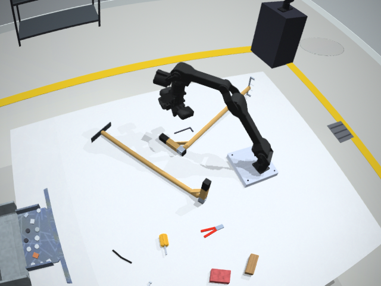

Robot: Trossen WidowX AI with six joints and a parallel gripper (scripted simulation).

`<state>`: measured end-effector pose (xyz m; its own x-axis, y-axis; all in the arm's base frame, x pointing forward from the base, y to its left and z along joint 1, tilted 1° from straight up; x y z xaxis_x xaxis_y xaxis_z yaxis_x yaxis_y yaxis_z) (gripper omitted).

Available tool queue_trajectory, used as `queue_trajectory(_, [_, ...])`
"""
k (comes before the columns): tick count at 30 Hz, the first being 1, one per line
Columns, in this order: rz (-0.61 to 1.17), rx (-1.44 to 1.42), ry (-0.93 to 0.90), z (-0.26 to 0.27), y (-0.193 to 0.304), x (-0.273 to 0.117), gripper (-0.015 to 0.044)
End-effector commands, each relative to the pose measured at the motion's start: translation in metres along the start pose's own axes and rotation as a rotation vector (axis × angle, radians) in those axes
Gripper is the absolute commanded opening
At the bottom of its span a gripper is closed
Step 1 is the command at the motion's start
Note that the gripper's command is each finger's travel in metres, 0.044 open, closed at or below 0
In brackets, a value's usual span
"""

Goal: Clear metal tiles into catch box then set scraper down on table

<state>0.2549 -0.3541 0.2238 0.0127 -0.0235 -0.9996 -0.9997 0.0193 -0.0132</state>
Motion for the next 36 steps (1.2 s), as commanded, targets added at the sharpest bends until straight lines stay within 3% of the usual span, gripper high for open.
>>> queue_trajectory(1, [0.001, -0.126, -0.003, 0.004, -0.009, 0.002, 0.0000])
queue_trajectory(36, [-0.005, -1.185, -0.009, 0.057, -0.075, 0.010, 0.0000])
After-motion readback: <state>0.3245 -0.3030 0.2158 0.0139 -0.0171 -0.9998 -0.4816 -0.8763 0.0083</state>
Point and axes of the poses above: the point midway between the two fingers, 35 mm back from their tips, its own x axis out along the fingers, its own z axis across the jaws, y = z × x, the point moved 7 cm from there along -x, back along the fingers, and after that the axes turned 3 degrees about x, right-handed, at the moved point
